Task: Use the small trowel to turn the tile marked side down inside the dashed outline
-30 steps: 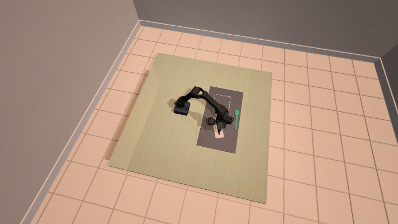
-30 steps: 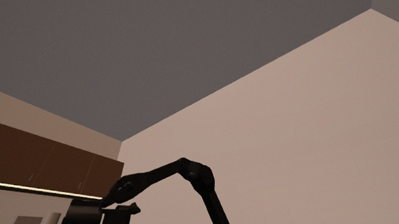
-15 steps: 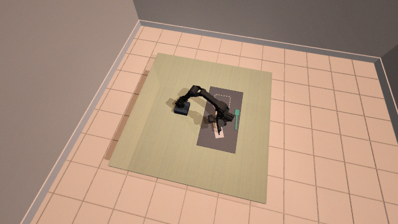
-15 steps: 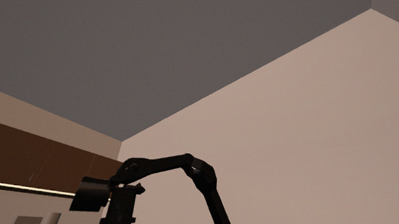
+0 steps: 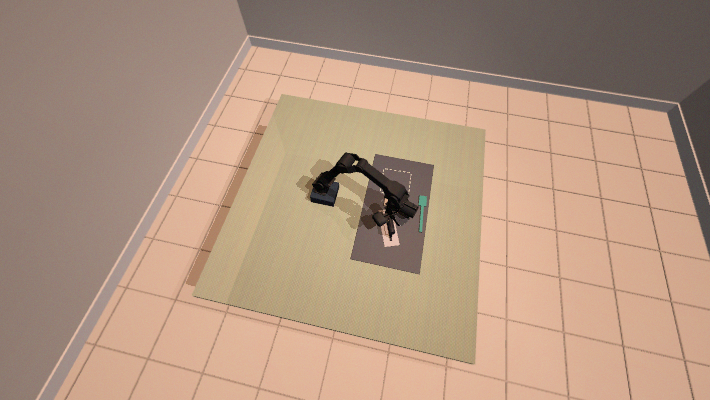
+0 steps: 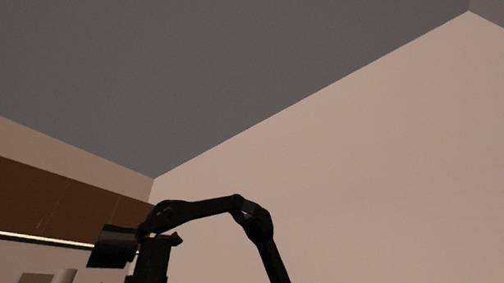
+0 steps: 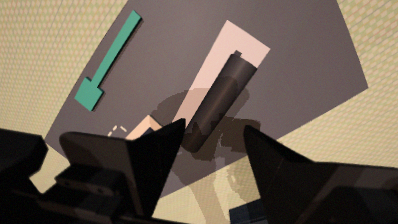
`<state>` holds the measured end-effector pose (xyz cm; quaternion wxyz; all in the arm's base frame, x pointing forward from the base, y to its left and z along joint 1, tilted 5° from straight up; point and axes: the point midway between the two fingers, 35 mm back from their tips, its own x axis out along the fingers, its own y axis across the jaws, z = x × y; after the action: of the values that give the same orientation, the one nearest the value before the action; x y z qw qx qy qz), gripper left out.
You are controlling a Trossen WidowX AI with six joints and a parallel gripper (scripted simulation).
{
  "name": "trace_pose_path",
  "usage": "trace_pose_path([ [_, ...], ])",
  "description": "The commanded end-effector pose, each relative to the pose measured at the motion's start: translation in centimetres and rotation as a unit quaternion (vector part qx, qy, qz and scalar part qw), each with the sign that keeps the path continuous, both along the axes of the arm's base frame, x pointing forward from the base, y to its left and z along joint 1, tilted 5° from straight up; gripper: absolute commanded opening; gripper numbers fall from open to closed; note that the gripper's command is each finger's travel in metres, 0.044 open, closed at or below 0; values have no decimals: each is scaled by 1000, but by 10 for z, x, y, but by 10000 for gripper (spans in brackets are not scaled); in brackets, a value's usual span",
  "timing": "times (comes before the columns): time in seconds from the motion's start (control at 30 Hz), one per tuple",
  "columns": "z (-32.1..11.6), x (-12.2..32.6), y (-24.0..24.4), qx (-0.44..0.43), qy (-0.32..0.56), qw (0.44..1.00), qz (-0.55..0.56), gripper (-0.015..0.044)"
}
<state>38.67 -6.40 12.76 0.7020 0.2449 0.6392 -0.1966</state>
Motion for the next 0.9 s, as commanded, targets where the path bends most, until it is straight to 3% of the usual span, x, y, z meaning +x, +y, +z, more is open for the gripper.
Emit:
trace_pose_path([
  [0.0,0,0,0,-6,-1,998,63,270],
  [0.43,0,0,0,-29,-10,959,282,270],
  [0.87,0,1,0,-51,-18,871,487,270],
])
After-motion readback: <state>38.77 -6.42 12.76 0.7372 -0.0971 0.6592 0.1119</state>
